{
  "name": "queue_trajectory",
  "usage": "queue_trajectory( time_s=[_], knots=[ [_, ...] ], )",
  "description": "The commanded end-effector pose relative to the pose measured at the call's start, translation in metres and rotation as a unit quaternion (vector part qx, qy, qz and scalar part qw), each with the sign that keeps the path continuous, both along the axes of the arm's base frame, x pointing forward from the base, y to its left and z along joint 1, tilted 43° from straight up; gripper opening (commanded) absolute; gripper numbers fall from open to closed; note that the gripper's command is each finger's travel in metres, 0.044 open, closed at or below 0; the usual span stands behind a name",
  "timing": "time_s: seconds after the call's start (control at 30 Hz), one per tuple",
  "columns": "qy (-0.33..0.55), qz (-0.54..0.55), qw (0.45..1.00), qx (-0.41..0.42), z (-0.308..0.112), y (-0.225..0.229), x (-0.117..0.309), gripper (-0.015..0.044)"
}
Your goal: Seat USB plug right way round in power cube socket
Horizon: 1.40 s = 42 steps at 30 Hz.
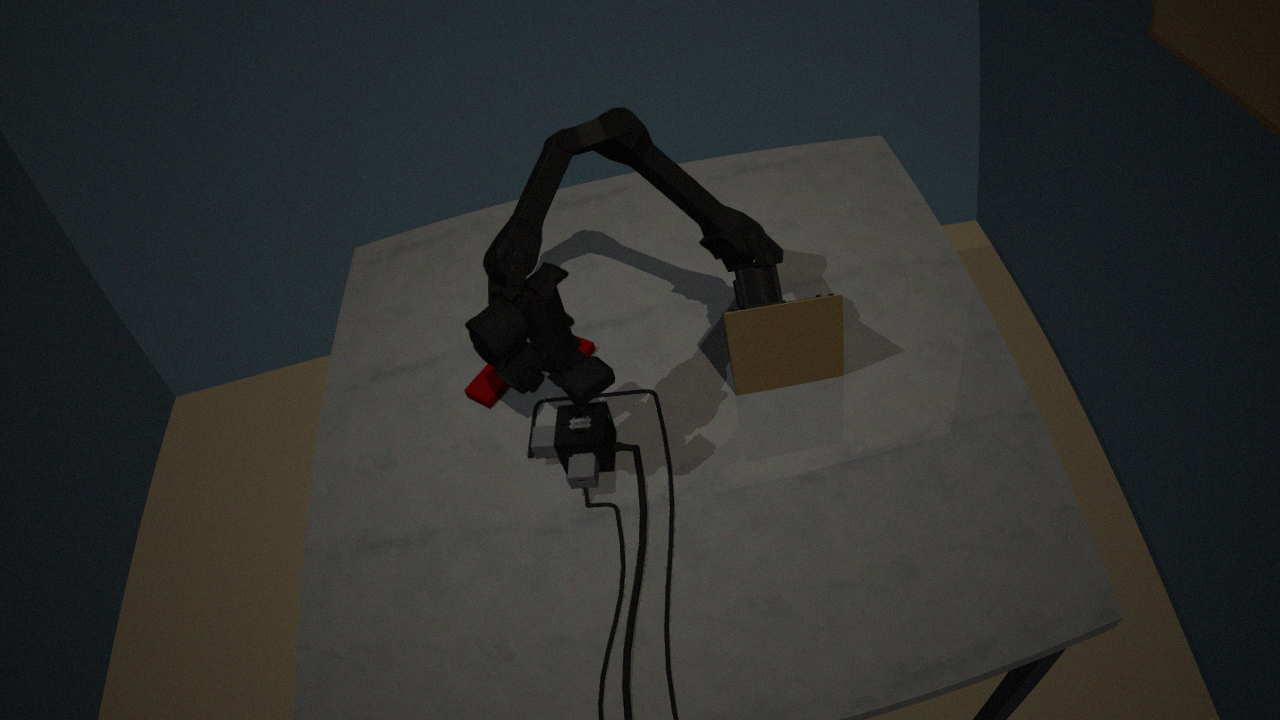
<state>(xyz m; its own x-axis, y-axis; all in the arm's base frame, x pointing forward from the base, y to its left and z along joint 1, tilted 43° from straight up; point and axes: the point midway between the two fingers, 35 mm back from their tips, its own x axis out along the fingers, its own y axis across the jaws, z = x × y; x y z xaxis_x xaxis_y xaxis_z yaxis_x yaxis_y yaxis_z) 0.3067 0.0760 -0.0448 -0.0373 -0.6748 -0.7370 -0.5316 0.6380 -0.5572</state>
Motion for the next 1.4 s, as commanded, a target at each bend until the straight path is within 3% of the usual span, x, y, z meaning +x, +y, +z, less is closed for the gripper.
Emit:
queue_trajectory(
  time_s=[0.0, 0.9, 1.37],
  knots=[
    [0.030, 0.033, 0.999, 0.002, -0.0003, -0.0001, -0.0003, 0.0000],
    [0.260, 0.284, 0.923, 0.015, -0.0003, -0.0001, -0.0003, 0.0000],
    [0.266, 0.290, 0.919, 0.015, -0.0002, -0.0001, -0.0002, 0.0000]
  ],
)
